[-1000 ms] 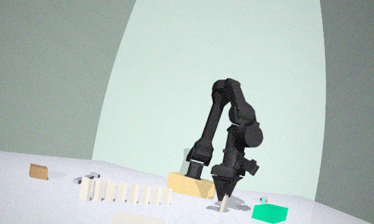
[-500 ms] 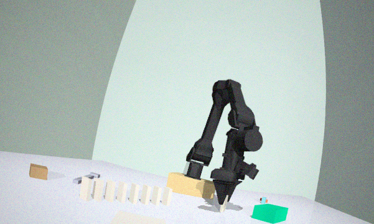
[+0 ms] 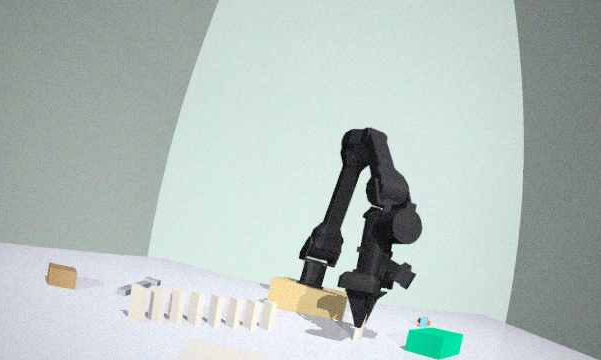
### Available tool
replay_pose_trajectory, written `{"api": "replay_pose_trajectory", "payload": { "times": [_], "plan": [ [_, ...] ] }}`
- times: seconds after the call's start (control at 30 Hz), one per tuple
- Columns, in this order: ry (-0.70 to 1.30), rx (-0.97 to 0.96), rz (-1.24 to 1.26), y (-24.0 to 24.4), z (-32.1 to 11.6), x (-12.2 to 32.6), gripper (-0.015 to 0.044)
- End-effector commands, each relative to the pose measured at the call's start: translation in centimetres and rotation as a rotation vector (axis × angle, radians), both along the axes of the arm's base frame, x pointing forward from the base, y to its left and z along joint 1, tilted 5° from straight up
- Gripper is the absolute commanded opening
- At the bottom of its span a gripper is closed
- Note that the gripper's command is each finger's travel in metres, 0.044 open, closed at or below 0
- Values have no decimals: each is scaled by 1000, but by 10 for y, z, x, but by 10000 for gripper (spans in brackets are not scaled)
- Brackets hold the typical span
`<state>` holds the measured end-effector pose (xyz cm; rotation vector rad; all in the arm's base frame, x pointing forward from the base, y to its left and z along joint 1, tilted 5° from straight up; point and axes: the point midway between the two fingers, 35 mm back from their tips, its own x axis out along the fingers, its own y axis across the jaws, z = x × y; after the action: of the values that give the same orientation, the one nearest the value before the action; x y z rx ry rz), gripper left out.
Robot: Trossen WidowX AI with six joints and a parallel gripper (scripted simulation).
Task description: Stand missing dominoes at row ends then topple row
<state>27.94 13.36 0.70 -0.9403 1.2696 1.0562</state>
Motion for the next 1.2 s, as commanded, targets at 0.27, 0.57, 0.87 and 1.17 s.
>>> {"api": "replay_pose_trajectory", "payload": {
  "times": [0.27,0.57,0.87,1.17],
  "plan": [
    [-1,0,-1,-8,109,5,107],
    [15,-2,-190,-24,133,6,107],
    [110,-5,-1335,-99,127,28,107],
    [170,-2,-2032,-146,123,32,107]
  ]
}}
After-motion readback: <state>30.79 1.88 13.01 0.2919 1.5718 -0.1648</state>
